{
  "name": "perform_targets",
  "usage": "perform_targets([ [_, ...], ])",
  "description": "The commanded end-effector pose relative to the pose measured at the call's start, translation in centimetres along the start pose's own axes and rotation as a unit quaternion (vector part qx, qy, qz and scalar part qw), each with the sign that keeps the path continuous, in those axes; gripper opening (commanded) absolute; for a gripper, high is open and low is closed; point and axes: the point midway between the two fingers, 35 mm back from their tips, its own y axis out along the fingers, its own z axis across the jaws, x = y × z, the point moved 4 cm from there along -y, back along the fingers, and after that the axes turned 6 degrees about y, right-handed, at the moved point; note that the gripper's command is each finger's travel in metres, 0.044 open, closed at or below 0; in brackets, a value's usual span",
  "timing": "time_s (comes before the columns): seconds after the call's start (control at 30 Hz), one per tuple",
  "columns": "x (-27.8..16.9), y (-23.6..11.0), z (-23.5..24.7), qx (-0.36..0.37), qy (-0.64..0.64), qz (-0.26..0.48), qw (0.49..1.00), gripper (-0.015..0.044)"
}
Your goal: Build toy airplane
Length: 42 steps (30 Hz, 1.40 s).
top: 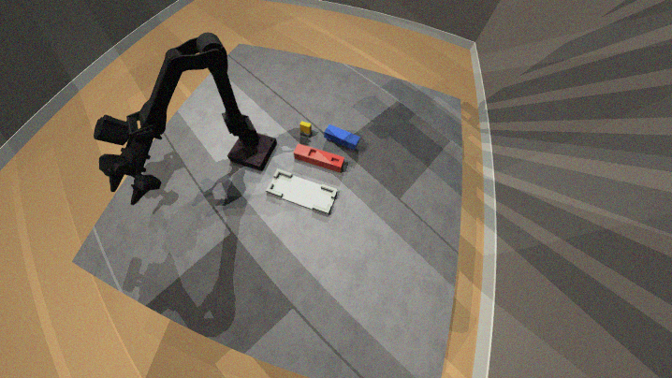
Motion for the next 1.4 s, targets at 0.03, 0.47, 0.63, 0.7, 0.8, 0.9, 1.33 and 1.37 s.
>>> perform_targets([
  [0.03,0.1,0.1,0.3,0.003,-0.001,0.001,1.000,0.0440],
  [0.47,1.0,0.9,21.3,0.220,-0.078,0.108,0.966,0.0440],
  [0.63,-0.2,-1.5,28.2,0.281,-0.122,0.151,0.940,0.0440],
  [0.7,-0.8,-2.9,30.9,0.303,-0.145,0.164,0.928,0.0440],
  [0.8,-1.6,-4.9,34.0,0.329,-0.175,0.177,0.911,0.0440],
  [0.9,-2.7,-7.3,36.8,0.354,-0.206,0.197,0.891,0.0440],
  [1.33,-10.6,-22.8,44.4,0.422,-0.395,0.318,0.751,0.0440],
  [1.37,-11.2,-24.1,44.5,0.423,-0.413,0.324,0.739,0.0440],
])
